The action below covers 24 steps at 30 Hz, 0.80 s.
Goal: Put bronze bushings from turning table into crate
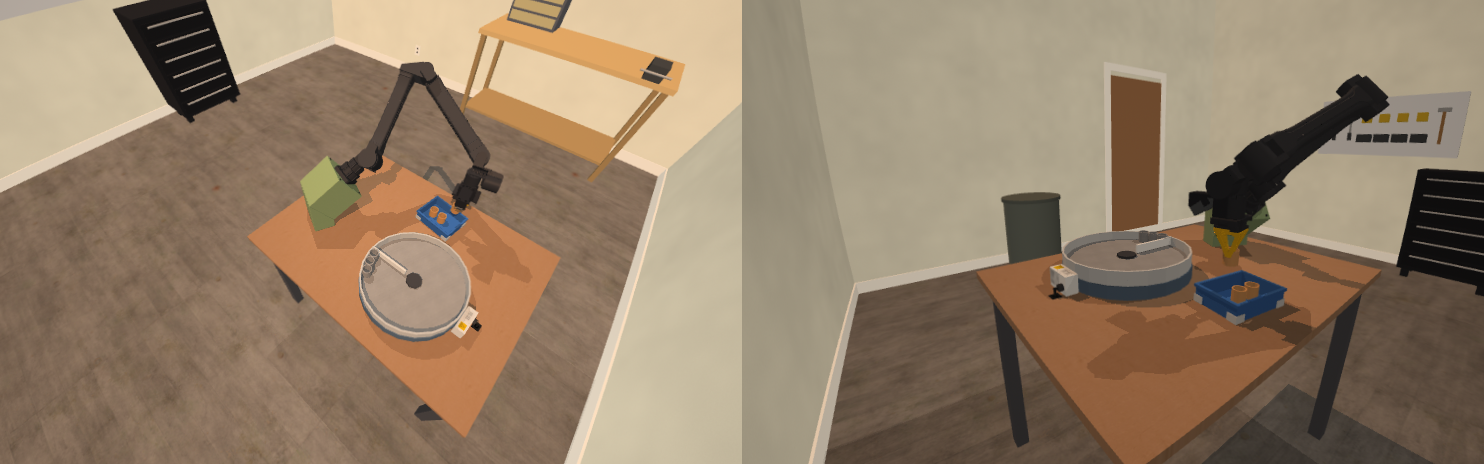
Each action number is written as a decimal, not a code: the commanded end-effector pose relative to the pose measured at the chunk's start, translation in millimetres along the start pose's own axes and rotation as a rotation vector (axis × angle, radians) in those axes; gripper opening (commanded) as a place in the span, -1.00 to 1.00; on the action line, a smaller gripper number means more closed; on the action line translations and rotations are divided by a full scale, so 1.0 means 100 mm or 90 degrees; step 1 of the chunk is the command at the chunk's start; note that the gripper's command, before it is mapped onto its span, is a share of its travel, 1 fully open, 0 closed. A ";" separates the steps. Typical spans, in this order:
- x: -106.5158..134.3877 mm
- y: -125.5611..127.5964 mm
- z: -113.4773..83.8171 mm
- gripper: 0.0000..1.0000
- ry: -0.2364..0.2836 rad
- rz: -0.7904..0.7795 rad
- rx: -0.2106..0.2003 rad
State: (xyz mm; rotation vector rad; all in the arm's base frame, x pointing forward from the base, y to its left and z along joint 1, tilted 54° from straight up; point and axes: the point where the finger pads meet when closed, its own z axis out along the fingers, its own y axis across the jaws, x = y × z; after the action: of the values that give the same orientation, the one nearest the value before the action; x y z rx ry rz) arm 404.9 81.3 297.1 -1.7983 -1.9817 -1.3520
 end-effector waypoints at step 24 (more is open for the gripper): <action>0.07 0.15 0.52 -1.00 -0.001 -0.011 -0.031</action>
State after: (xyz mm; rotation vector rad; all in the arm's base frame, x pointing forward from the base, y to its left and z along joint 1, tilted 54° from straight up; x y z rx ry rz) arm 432.9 125.4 256.2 -1.7973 -1.9836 -1.3468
